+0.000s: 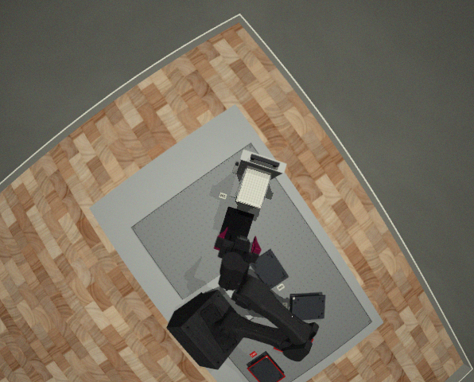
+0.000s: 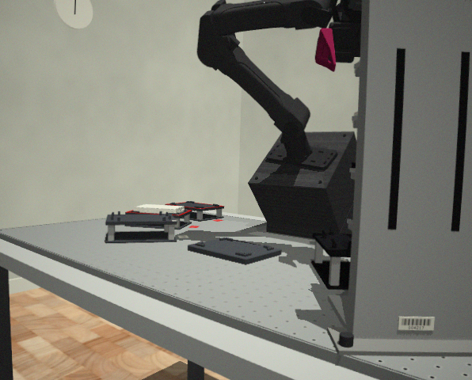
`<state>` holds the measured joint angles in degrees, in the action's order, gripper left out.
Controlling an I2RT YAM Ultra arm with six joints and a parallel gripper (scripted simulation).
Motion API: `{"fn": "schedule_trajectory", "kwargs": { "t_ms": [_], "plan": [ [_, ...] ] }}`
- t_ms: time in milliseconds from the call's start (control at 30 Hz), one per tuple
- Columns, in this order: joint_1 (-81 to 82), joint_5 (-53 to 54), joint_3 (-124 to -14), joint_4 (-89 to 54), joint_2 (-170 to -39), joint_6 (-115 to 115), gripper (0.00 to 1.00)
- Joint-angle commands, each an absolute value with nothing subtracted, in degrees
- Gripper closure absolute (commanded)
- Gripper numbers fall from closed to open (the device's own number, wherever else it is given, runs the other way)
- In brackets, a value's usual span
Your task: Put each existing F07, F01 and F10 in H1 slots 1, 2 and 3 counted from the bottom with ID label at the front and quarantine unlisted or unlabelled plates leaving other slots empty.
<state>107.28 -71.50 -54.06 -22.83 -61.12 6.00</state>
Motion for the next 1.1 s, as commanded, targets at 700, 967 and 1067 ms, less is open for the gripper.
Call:
{"fn": "schedule_trajectory", "kwargs": {
  "t_ms": [700,967,1067],
  "plan": [
    [98.9,-63.0,-54.2,-10.2,-63.6,-4.7,0.0],
    [96.7,-61.0,-54.7,-8.2,-64.6,-6.2,0.0],
    [96.2,-60.5,-54.8,-7.8,-64.9,-6.5,0.0]
  ]
}}
